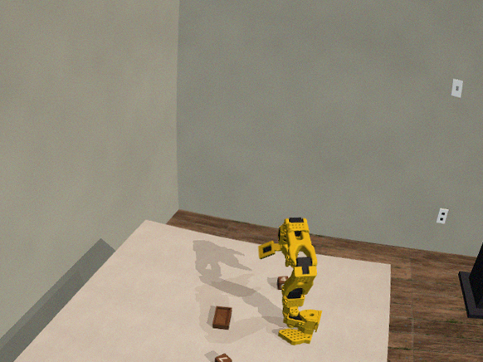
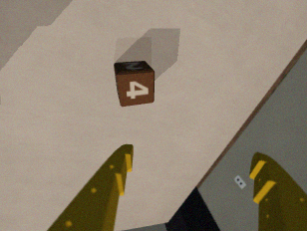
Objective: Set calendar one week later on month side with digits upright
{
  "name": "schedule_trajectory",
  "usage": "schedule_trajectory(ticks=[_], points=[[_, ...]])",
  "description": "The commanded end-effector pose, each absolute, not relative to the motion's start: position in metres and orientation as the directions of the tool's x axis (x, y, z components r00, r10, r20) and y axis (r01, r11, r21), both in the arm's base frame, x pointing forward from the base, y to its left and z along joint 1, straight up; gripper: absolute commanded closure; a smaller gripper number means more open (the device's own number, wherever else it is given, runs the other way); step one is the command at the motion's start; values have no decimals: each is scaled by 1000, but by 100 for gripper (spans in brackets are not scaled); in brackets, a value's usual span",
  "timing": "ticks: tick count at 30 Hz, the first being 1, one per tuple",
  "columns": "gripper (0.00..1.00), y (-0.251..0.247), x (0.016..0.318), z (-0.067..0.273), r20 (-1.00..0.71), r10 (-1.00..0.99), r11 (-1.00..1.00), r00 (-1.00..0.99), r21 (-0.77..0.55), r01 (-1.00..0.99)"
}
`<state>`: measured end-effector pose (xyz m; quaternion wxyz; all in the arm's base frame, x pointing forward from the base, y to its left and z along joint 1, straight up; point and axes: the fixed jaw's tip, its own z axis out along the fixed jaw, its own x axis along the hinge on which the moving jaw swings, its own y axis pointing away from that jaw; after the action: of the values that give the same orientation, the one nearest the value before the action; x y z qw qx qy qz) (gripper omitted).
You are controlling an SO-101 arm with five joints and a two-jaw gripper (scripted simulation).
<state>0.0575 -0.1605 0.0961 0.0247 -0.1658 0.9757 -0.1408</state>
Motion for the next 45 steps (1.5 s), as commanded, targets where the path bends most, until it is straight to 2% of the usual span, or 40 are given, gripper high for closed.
schedule_trajectory(ticks=[1,6,10,45], points=[[65,-162,56,85,0,-329,924,-944,-209,-321],[65,-157,54,69,0,-329,940,-944,-95,-327],[65,-155,54,63,0,-329,943,-944,-56,-328],[65,-154,53,59,0,-346,938,-938,-21,-346]])
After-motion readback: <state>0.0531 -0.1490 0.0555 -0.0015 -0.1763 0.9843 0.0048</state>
